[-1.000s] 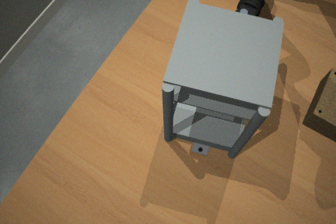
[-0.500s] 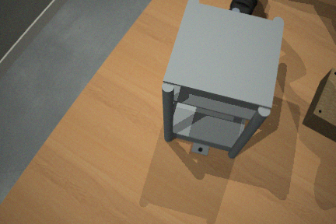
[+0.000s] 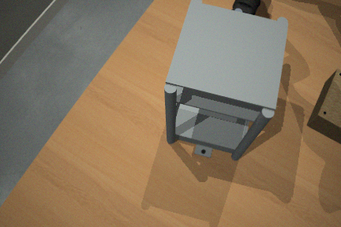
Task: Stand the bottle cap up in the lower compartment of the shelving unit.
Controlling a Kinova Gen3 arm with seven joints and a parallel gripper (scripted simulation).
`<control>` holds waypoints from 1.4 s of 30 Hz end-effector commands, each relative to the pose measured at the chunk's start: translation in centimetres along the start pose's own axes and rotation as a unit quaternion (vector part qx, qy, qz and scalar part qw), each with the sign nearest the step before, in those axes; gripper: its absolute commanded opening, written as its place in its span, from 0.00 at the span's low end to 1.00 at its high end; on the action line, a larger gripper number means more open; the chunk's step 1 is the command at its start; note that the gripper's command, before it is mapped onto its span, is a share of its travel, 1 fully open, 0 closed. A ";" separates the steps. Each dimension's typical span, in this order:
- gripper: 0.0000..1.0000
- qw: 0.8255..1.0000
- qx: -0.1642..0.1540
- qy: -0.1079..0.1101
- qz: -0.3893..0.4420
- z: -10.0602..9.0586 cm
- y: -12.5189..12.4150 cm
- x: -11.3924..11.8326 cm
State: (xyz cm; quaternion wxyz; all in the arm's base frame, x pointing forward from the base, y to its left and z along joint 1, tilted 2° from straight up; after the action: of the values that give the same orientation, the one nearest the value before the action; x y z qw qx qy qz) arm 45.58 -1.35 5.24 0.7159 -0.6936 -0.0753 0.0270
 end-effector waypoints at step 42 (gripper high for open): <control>0.00 1.000 0.000 0.000 -0.001 7.6 -0.2 -1.3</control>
State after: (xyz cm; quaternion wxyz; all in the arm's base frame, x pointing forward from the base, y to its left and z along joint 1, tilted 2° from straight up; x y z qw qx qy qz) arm 43.50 5.36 5.27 0.7148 -0.6949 -0.0742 0.0237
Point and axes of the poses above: the point where the finger pads meet when closed, its own z axis out along the fingers, its own x axis across the jaws, y = z × x, the point moved 2 cm from there along -z, back along the fingers, and after that the axes turned 6 degrees about -z, right-handed, at the moved point
